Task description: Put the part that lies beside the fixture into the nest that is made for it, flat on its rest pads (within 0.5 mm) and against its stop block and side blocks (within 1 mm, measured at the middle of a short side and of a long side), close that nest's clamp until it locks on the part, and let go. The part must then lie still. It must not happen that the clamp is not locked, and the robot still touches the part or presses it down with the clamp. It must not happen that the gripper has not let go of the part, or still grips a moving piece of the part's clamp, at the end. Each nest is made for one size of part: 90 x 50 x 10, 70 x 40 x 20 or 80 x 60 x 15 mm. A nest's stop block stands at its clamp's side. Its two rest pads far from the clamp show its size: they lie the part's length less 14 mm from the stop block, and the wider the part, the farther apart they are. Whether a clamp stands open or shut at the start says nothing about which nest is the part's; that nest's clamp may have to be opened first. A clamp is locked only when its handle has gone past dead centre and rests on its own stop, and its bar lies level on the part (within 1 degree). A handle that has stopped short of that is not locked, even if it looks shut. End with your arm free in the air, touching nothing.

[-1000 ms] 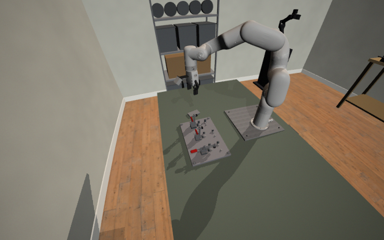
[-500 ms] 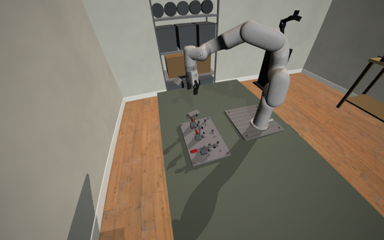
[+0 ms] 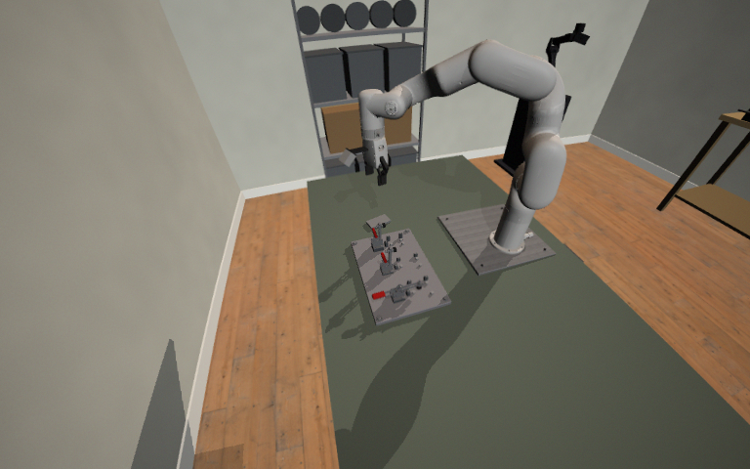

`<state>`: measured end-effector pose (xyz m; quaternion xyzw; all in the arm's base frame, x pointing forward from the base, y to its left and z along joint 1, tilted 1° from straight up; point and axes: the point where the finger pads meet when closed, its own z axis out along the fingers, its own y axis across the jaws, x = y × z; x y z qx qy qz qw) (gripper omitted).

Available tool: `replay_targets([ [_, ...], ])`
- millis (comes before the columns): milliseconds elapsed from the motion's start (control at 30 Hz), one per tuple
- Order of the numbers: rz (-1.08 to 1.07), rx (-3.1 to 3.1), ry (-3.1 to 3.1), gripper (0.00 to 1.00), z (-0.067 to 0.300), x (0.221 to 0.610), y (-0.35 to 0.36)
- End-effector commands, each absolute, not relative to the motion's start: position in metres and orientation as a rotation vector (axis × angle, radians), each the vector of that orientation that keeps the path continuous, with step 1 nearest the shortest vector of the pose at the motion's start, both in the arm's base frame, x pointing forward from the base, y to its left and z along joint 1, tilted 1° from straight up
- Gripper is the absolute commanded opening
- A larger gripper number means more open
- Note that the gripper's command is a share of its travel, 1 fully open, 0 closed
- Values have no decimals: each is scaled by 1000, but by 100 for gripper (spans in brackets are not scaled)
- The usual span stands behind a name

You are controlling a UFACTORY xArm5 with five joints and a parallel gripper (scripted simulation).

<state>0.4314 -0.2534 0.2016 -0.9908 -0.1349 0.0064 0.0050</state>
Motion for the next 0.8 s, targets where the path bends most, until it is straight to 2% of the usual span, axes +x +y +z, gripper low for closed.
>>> replay_targets([
  [0, 15, -3105, -423, 100, 203, 432, -254],
  [767, 15, -3105, -423, 100, 187, 432, -254],
])
